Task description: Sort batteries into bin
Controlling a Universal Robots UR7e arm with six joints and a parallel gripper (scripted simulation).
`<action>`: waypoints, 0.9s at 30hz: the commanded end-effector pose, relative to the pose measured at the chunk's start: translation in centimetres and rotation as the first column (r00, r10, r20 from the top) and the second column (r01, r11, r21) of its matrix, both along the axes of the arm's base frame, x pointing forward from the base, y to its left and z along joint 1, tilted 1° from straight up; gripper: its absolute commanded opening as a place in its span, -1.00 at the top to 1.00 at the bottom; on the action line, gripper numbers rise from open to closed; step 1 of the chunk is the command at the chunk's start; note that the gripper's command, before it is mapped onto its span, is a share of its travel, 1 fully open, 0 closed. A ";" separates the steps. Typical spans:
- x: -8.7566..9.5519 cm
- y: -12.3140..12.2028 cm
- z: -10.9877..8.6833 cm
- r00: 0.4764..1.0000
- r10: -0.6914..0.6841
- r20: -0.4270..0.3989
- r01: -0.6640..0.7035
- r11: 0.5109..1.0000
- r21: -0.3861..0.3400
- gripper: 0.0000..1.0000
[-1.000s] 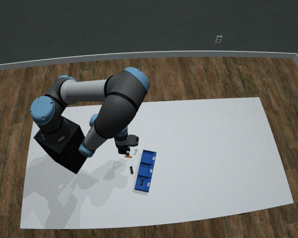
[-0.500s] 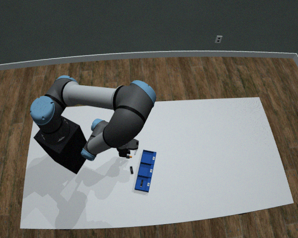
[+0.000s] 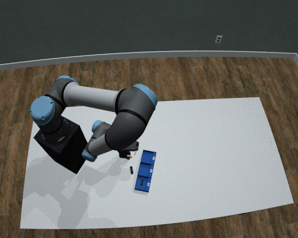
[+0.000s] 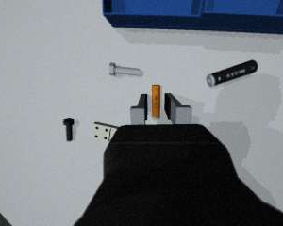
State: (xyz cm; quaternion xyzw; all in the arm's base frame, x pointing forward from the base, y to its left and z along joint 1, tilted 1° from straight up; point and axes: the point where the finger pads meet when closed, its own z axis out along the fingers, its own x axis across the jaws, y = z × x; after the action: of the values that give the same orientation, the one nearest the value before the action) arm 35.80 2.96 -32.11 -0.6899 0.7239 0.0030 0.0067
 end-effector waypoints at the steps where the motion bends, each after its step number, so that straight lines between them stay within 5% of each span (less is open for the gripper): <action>1: 0.0 0.0 -0.1 1.000 0.000 0.001 0.000 1.000 0.000 -0.07; 11: 0.0 0.0 -0.1 1.000 0.000 0.001 0.000 1.000 0.000 -0.07; 12: 0.0 0.0 -0.1 1.000 0.000 0.001 0.000 1.000 0.000 0.52; 27: 0.0 0.0 -0.1 1.000 0.000 0.001 0.000 1.000 0.000 0.52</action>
State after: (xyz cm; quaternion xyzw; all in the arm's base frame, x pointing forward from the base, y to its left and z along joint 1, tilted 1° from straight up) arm 35.79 2.97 -32.23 -0.6899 0.7239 0.0030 0.0067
